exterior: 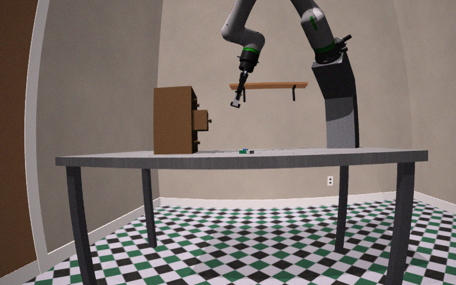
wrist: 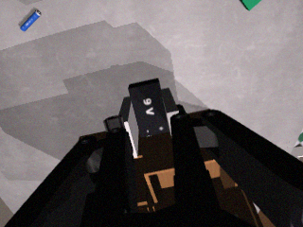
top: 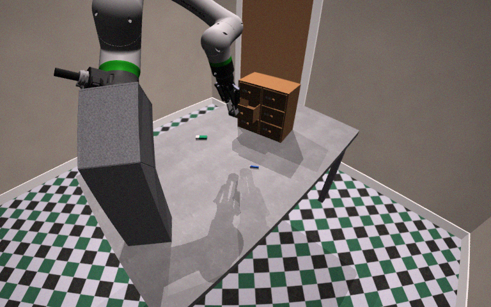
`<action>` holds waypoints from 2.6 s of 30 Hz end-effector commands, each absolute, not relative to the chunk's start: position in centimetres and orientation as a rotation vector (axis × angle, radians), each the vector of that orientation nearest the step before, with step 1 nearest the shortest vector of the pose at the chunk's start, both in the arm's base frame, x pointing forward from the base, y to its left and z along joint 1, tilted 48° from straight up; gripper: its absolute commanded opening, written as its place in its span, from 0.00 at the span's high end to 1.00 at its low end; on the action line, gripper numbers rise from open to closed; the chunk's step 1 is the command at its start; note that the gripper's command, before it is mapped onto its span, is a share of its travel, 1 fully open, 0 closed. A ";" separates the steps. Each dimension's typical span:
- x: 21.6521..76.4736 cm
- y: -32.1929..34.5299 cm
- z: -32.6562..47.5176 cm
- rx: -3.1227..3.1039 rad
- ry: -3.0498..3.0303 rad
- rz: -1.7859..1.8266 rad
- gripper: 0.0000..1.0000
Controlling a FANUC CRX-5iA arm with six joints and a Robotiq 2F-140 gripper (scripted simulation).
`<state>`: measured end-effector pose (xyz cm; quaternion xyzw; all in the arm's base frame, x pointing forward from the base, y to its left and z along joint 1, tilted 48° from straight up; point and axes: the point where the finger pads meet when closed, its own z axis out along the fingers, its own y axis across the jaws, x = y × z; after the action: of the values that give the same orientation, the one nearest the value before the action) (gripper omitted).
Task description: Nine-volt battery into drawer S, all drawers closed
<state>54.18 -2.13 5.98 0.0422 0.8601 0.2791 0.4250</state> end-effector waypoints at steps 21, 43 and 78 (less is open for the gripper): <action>53.6 -1.4 4.9 0.250 1.640 0.608 0.86; 53.3 -1.1 4.3 0.330 1.329 0.537 0.86; 53.9 -1.2 4.6 0.343 1.275 0.524 0.86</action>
<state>53.73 -1.15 4.46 0.1575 0.5851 0.2403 0.7583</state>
